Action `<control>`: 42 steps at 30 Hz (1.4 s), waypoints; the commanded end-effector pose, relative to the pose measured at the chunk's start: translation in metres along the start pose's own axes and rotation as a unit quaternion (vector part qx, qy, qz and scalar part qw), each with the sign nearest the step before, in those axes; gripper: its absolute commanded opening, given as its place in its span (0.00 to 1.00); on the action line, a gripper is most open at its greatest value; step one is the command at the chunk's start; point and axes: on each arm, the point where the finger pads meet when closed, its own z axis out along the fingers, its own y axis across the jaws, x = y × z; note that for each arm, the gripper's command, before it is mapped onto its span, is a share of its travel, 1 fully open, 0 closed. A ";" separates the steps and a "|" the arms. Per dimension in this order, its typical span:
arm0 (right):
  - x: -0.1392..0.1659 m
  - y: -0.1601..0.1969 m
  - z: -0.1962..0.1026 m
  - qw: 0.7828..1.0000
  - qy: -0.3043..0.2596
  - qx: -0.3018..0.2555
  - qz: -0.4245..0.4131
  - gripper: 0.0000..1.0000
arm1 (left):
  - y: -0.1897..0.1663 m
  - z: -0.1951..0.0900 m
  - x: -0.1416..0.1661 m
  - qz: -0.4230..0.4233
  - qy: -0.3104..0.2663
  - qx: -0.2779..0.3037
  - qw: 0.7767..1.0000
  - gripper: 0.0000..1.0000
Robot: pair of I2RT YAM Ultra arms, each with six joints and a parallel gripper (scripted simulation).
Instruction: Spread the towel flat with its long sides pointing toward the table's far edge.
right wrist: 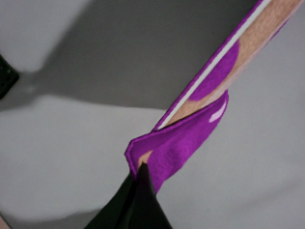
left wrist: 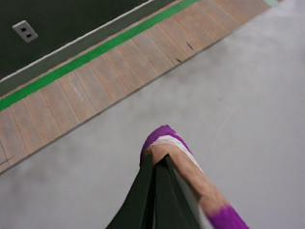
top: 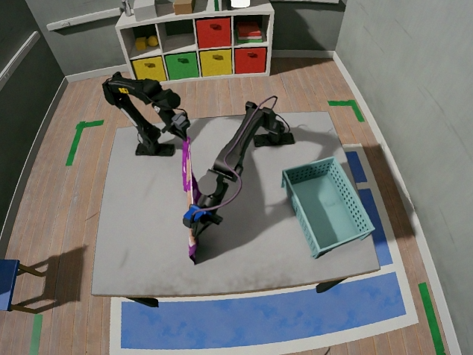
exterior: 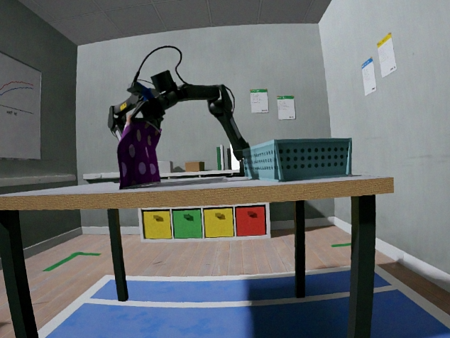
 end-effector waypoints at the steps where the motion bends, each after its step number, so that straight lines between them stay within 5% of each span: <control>1: -0.002 0.014 0.014 1.000 0.002 -0.026 -0.015 0.00 | 0.025 -0.011 -0.010 -0.013 -0.021 -0.029 0.999 0.00; 6: -0.017 0.022 0.016 0.999 -0.026 -0.035 -0.025 0.00 | 0.034 -0.012 0.004 -0.017 -0.010 -0.035 0.999 0.00; 7: -0.003 0.031 0.045 0.998 0.001 -0.042 -0.038 0.00 | 0.044 -0.012 0.026 -0.022 0.032 -0.042 0.998 0.00; 12: -0.003 0.041 0.062 0.998 0.001 -0.050 -0.049 0.00 | 0.055 -0.014 0.042 -0.028 0.061 -0.049 0.997 0.00; 13: -0.004 0.050 0.080 0.997 0.001 -0.058 -0.060 0.00 | 0.067 -0.003 0.077 -0.035 0.108 -0.056 0.992 0.00; 19: -0.005 0.071 0.118 0.994 0.000 -0.072 -0.080 0.00 | 0.091 -0.008 0.095 -0.050 0.152 -0.071 0.985 0.00; 23: -0.023 0.073 0.109 0.994 -0.021 -0.074 -0.079 0.00 | 0.091 -0.008 0.095 -0.050 0.152 -0.071 0.985 0.00; 24: -0.005 0.081 0.137 0.993 0.000 -0.078 -0.089 0.00 | 0.104 -0.009 0.114 -0.059 0.182 -0.079 0.978 0.00; 27: -0.006 0.092 0.156 0.992 0.000 -0.084 -0.097 0.00 | 0.115 -0.010 0.132 -0.069 0.211 -0.085 0.971 0.00; 42: -0.028 0.131 0.216 0.987 -0.022 -0.103 -0.120 0.00 | 0.156 -0.020 0.191 -0.096 0.209 -0.116 0.966 0.00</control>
